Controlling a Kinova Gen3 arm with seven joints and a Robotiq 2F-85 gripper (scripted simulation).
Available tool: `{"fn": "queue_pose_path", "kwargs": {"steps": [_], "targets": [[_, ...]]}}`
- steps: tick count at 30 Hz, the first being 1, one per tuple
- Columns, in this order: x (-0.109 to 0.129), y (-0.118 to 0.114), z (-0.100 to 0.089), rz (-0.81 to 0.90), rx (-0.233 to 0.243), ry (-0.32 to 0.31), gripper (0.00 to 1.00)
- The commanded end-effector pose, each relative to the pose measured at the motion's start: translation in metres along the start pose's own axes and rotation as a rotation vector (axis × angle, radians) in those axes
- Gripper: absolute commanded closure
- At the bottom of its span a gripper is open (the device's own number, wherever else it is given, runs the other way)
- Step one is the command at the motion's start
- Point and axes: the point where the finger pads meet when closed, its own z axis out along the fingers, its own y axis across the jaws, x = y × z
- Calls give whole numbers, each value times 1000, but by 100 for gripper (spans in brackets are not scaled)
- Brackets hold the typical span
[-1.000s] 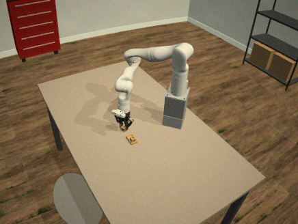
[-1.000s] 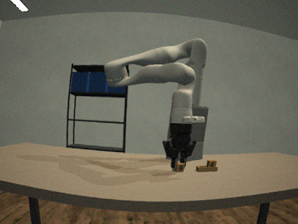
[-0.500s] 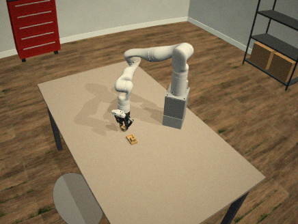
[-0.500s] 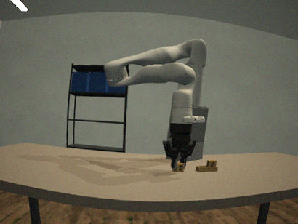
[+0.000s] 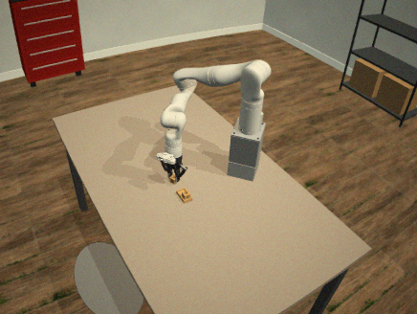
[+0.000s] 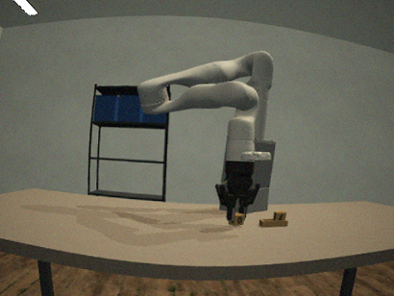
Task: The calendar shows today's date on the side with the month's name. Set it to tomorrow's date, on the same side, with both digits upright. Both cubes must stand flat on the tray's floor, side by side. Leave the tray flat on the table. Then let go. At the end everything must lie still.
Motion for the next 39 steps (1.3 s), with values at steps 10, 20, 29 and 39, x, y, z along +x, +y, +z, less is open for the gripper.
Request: {"fn": "queue_pose_path", "kwargs": {"steps": [10, 20, 29, 39], "targets": [[1, 2, -73, -4, -6, 3, 74], [1, 2, -95, -4, -6, 3, 74], [1, 2, -95, -4, -6, 3, 74], [1, 1, -95, 7, -6, 3, 74]]}}
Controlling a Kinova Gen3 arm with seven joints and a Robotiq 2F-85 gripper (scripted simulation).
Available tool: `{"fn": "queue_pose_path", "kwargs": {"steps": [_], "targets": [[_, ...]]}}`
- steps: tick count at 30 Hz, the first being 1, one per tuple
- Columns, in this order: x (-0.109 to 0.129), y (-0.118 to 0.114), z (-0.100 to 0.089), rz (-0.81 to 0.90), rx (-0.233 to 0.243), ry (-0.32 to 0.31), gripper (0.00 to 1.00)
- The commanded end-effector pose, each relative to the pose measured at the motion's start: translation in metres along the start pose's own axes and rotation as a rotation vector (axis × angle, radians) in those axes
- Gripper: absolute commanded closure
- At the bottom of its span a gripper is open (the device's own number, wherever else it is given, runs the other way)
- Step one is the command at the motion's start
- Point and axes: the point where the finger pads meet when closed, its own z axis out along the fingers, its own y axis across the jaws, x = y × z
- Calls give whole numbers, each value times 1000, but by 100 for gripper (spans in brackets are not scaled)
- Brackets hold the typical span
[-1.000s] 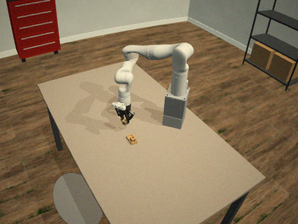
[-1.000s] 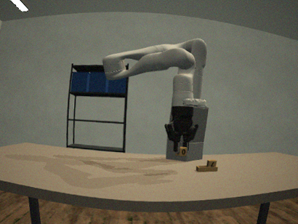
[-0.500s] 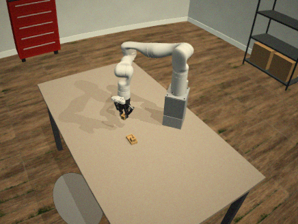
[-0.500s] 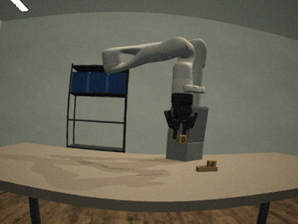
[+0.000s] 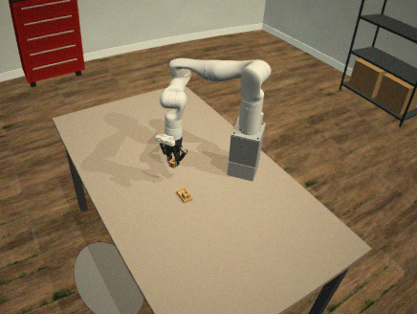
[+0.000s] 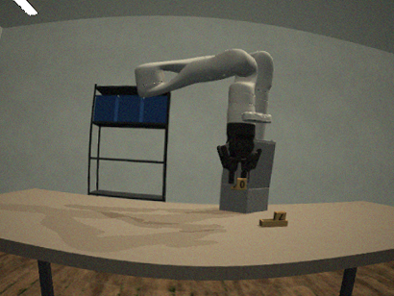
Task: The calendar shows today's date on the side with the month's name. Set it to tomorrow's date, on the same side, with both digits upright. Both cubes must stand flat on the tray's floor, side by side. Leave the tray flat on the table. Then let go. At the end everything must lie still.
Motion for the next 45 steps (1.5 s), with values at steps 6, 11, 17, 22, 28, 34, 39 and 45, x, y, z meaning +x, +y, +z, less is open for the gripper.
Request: {"fn": "queue_pose_path", "kwargs": {"steps": [6, 11, 17, 22, 28, 34, 39, 45], "targets": [[1, -1, -1, 32, -1, 1, 74], [2, -2, -1, 57, -1, 1, 74], [5, -5, -1, 129, -1, 2, 74], [8, -8, -1, 212, -1, 2, 74], [10, -12, -2, 294, 0, 2, 74], [15, -18, -3, 440, 0, 3, 74], [18, -23, -3, 579, 0, 4, 74], [22, -28, -4, 701, 1, 4, 74]]}}
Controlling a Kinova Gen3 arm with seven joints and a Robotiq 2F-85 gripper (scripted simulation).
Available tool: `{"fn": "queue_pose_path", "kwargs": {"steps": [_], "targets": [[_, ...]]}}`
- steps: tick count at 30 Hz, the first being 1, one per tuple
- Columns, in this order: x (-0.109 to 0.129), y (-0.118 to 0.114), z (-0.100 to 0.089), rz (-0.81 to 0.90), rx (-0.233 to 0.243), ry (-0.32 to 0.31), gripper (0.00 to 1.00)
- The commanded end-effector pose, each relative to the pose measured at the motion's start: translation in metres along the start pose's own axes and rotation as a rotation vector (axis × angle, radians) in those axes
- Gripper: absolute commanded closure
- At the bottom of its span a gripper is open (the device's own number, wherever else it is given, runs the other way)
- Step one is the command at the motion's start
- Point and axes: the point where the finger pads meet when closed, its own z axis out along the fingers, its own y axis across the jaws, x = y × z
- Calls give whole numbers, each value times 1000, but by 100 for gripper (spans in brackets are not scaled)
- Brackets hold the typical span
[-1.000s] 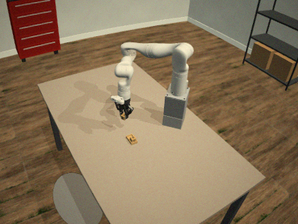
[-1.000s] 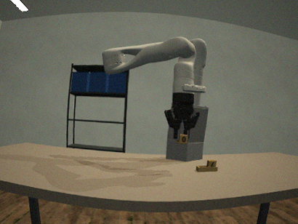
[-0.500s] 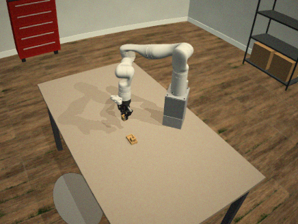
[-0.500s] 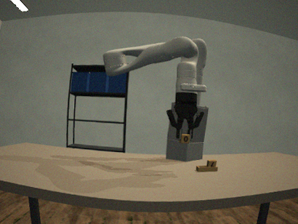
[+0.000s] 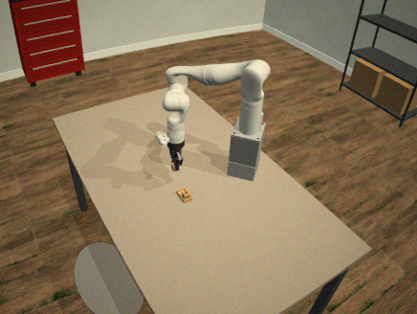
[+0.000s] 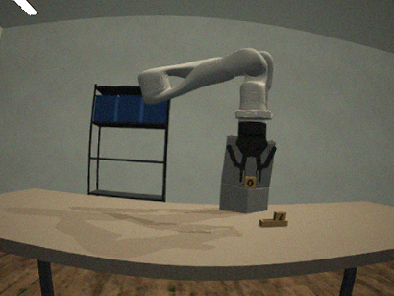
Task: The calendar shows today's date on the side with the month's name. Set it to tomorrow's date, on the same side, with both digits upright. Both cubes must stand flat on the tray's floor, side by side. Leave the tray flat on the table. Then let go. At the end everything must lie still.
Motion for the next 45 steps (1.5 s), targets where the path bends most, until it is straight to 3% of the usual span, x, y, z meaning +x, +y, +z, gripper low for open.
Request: {"fn": "queue_pose_path", "kwargs": {"steps": [1, 29, 45], "targets": [[-1, -7, 0, 51, 4, -1, 74], [-8, -41, -4, 887, 4, -3, 74], [-12, -52, -5, 1217, 2, -4, 74]]}}
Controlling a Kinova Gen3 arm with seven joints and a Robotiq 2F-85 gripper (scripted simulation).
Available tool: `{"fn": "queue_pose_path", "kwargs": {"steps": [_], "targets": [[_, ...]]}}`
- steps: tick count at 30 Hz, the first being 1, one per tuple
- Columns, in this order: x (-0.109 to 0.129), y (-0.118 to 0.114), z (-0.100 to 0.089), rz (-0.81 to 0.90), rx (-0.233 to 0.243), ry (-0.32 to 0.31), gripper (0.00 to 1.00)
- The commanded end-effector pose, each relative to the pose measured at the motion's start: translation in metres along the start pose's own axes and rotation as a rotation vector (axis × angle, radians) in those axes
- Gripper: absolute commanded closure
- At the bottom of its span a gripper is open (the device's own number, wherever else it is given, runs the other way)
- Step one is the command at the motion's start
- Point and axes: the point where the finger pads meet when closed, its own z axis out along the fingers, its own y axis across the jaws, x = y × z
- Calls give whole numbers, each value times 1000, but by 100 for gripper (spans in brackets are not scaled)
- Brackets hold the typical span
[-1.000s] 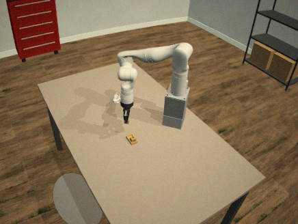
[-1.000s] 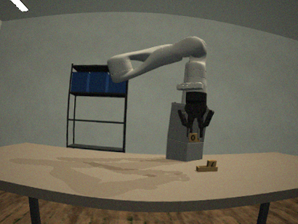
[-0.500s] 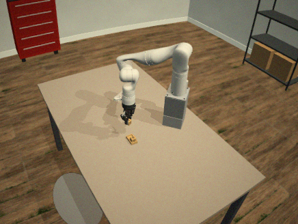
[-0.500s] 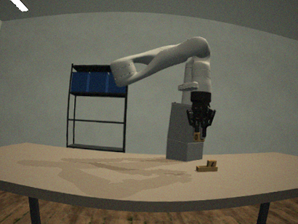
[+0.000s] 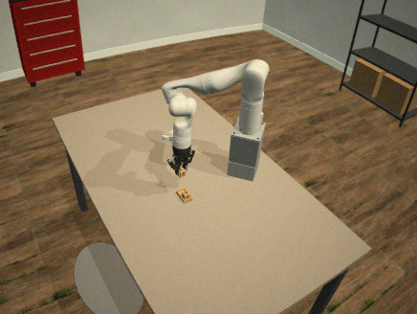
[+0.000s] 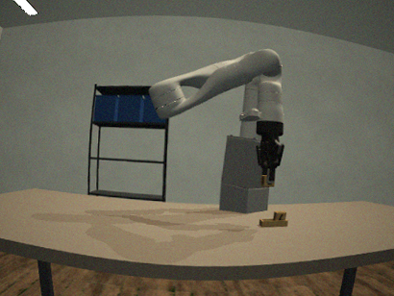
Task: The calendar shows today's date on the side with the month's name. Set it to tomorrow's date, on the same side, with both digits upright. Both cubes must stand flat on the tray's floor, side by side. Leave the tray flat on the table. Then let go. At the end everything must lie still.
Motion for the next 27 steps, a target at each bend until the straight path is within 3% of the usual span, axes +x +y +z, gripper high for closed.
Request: {"fn": "queue_pose_path", "kwargs": {"steps": [1, 27], "targets": [[-4, 0, 0, 28, -1, -4, 74], [-10, 0, 0, 205, -3, -3, 74]]}}
